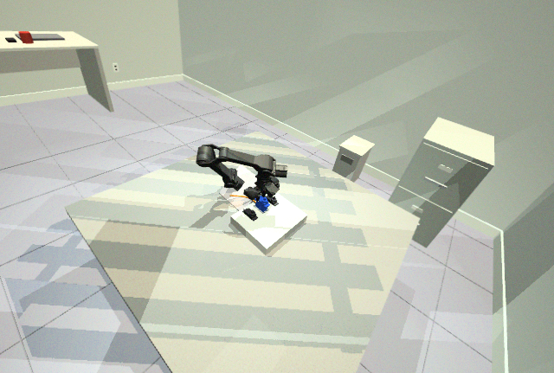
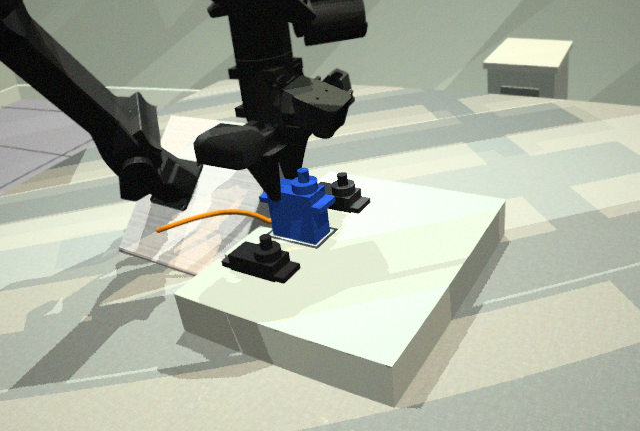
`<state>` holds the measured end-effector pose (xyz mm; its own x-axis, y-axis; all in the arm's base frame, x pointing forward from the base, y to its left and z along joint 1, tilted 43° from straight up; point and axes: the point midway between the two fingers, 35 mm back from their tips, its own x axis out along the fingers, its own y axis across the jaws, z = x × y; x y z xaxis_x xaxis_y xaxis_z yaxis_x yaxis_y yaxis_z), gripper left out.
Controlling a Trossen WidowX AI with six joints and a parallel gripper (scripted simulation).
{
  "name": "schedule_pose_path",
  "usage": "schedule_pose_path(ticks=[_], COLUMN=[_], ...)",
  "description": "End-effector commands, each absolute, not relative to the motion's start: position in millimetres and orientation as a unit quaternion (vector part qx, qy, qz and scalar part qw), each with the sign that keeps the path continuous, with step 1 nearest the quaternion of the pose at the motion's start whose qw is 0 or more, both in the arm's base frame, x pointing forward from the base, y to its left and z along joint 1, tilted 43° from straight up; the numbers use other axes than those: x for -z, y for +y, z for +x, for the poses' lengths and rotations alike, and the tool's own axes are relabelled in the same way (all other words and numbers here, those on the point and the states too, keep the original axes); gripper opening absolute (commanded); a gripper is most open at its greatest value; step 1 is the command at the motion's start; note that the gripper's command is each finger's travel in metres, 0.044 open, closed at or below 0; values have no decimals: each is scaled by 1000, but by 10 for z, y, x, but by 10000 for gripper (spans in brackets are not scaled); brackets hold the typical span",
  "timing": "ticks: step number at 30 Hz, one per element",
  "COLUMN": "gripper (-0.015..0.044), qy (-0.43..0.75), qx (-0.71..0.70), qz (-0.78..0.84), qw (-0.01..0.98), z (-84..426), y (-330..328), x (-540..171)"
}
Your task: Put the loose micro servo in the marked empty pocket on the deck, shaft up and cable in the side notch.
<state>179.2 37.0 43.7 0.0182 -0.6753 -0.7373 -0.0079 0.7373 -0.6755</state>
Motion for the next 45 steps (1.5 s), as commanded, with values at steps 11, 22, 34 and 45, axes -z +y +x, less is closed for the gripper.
schedule_pose_path(ticks=[11, 22, 34, 45], gripper=[0, 0, 0, 0], qy=[652, 652, 652, 652], qx=[252, 252, 252, 252], qz=[-261, -261, -262, -262], qw=[665, 665, 665, 665], z=[1804, 1805, 1808, 1810], y=[327, 298, 217, 141], x=[-392, -362, -275, -194])
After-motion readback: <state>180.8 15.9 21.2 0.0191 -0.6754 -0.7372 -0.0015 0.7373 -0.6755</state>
